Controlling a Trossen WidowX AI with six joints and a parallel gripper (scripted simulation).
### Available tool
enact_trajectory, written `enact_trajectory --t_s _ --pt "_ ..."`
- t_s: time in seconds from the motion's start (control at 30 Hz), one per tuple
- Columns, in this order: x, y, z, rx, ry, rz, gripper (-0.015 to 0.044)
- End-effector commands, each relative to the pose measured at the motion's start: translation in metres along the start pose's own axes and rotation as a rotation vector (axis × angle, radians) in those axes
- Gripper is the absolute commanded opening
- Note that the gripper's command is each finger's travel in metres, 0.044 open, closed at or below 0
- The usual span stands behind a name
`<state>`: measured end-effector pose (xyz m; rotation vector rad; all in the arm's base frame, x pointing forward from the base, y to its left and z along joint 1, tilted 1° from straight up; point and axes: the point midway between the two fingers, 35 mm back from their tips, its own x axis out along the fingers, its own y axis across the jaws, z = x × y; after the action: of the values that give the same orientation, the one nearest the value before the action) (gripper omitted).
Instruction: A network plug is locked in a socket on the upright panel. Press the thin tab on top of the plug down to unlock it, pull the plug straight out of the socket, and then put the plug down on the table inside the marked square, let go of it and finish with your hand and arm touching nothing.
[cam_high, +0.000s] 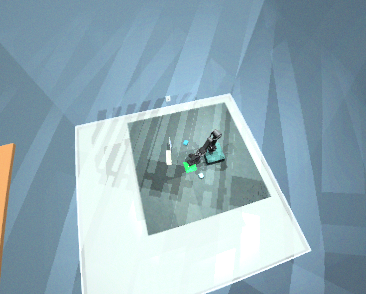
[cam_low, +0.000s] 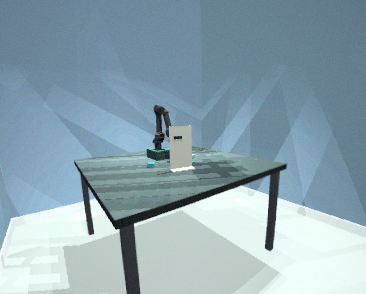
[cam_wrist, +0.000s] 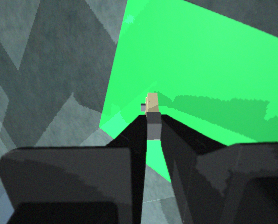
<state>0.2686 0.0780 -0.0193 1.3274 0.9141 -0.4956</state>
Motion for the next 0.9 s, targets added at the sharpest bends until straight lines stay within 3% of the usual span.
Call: enact_trajectory --t_s 0.0,0.43,0.63,0.87 --pt "0.0021 -0.0016 0.0000 0.005 -0.004 -0.006 0.0000" --pt "0.0020 -0.0006 -0.0012 0.000 0.000 0.000 0.0000" --pt "0.0020 -0.0006 -0.0012 0.000 0.000 0.000 0.0156" --pt "0.0011 -0.0006 -0.0011 0.000 0.000 -0.001 0.0156"
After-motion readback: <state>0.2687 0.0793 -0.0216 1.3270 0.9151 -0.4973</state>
